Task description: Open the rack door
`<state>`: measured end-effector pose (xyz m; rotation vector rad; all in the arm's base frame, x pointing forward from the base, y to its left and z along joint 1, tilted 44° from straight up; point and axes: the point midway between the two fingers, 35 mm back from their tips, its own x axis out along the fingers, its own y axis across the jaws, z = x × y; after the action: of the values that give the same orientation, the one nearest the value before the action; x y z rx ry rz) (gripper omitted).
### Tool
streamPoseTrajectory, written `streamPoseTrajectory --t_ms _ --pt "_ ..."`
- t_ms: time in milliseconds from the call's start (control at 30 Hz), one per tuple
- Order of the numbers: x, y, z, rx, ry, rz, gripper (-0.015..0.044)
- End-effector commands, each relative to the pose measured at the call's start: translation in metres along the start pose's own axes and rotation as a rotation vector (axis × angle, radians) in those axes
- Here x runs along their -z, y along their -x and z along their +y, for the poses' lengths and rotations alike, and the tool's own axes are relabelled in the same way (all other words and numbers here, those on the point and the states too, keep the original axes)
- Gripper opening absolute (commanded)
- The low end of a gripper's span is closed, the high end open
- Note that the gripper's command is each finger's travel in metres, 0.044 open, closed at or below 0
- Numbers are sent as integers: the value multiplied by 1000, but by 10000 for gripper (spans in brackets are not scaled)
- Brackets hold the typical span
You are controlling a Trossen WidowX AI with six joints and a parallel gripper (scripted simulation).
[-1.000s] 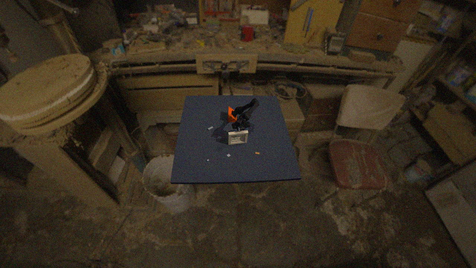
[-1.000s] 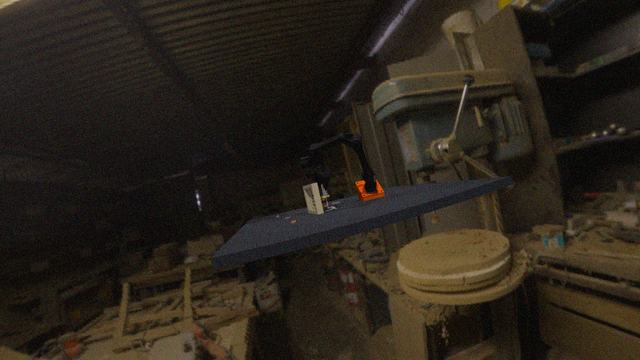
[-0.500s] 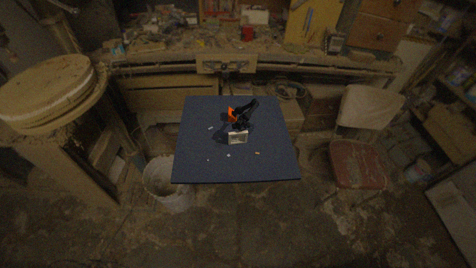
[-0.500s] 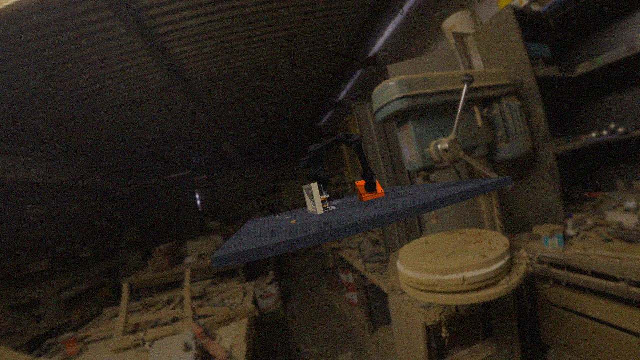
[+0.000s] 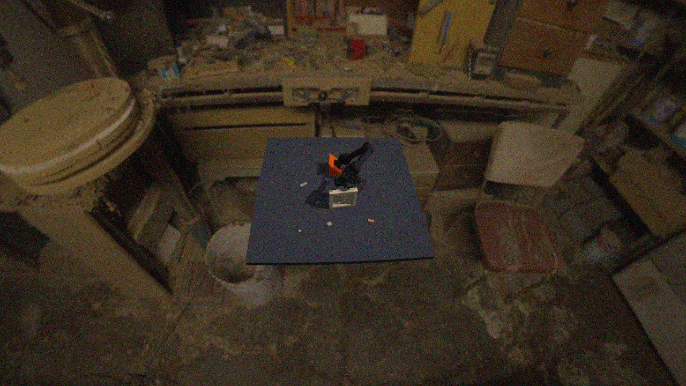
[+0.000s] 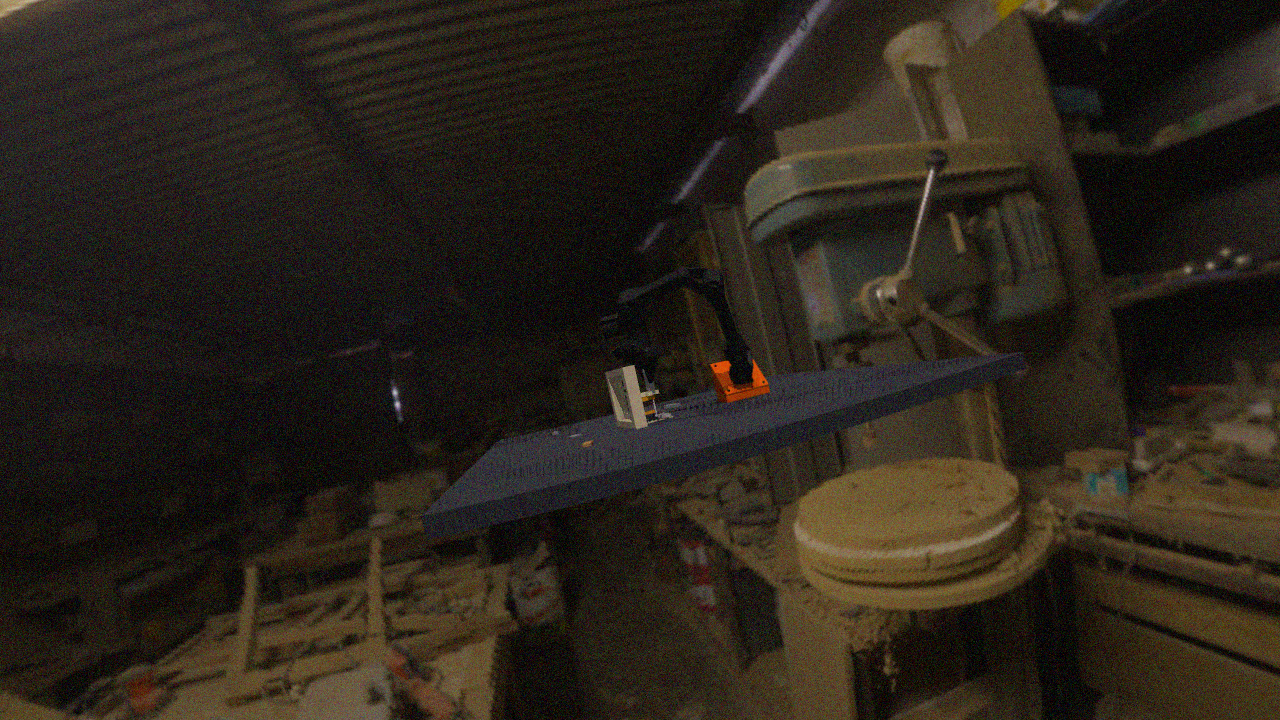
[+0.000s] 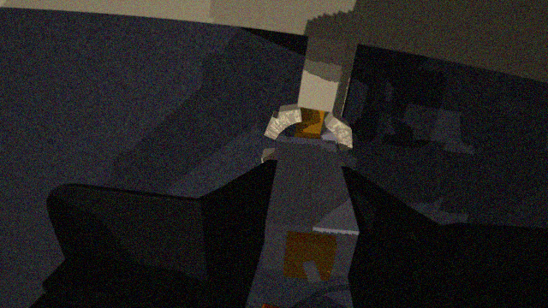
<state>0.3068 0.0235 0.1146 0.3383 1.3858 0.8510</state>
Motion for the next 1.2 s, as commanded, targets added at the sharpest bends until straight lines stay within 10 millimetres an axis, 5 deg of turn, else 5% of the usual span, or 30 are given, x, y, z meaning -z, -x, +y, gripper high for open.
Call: streamPoseTrajectory --t_ms 0,1167 --pt "1 -1 0 -1 145 5 21" --pt "1 -1 0 -6 1836 3 21"
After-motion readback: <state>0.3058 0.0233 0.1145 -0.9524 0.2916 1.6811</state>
